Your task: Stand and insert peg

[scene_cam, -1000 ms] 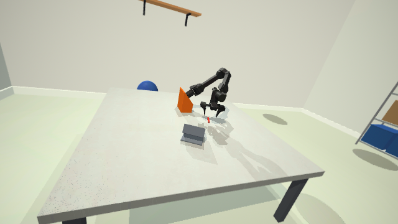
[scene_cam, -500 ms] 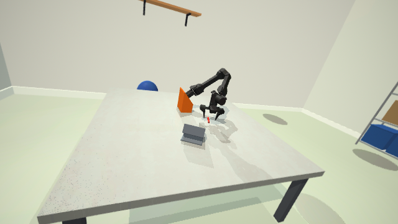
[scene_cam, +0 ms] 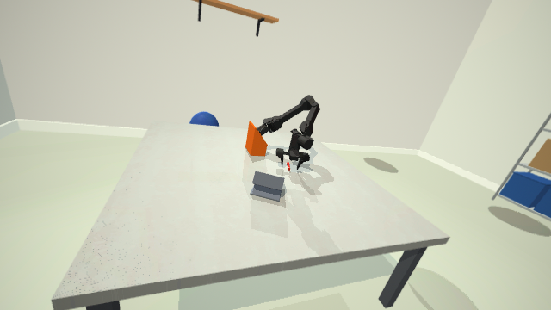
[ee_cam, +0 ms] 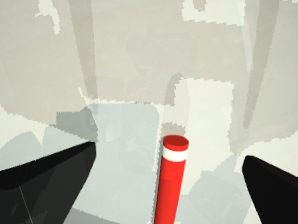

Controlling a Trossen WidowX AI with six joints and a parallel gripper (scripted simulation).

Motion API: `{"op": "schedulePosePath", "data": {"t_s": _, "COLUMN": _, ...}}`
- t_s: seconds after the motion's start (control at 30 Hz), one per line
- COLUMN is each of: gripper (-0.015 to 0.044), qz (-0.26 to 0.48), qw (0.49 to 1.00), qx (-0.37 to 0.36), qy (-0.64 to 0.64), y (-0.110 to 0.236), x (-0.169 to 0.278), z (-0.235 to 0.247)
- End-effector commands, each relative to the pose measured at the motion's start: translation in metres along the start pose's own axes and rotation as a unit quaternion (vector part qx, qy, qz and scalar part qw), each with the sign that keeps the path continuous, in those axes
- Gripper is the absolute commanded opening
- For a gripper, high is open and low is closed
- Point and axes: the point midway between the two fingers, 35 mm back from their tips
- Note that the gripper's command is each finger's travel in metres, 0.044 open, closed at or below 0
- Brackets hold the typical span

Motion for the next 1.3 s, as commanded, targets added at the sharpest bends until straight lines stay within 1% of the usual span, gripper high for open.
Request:
{"op": "schedulePosePath", "data": {"t_s": 0.0, "gripper": 0.0361, "qz": 0.003, "qw": 1.000, "qx": 0.002, "qy": -0.005, "y": -0.0033, "x": 0.0018, "z": -0.0028}}
{"op": "schedulePosePath", "data": {"t_s": 0.3, "gripper": 0.0125, "qz": 0.003, "qw": 1.000, "qx": 0.002, "qy": -0.005, "y": -0.0033, "x": 0.0018, "z": -0.0028}}
{"op": "schedulePosePath", "data": {"t_s": 0.33, "gripper": 0.0110, "qz": 0.003, "qw": 1.000, "qx": 0.002, "qy": -0.005, "y": -0.0033, "x": 0.0018, "z": -0.0028}}
{"op": "schedulePosePath", "data": {"t_s": 0.67, "gripper": 0.0110, "qz": 0.003, "qw": 1.000, "qx": 0.002, "qy": -0.005, "y": -0.0033, "x": 0.0018, "z": -0.0028}}
{"op": "schedulePosePath", "data": {"t_s": 0.97, "gripper": 0.0051, "qz": 0.003, "qw": 1.000, "qx": 0.002, "qy": -0.005, "y": -0.0033, "x": 0.0018, "z": -0.0028}}
{"op": "schedulePosePath", "data": {"t_s": 1.27, "gripper": 0.0051, "qz": -0.008, "qw": 1.000, "qx": 0.000, "qy": -0.004, "y": -0.0015, "x": 0.0024, "z": -0.0023}}
Point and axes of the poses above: the point midway between the two fingers, 35 mm back from their tips, its own y axis back along the fingers, its own z axis across the jaws, x = y × z, and after that the axes turned 7 degrees about -y, right-handed
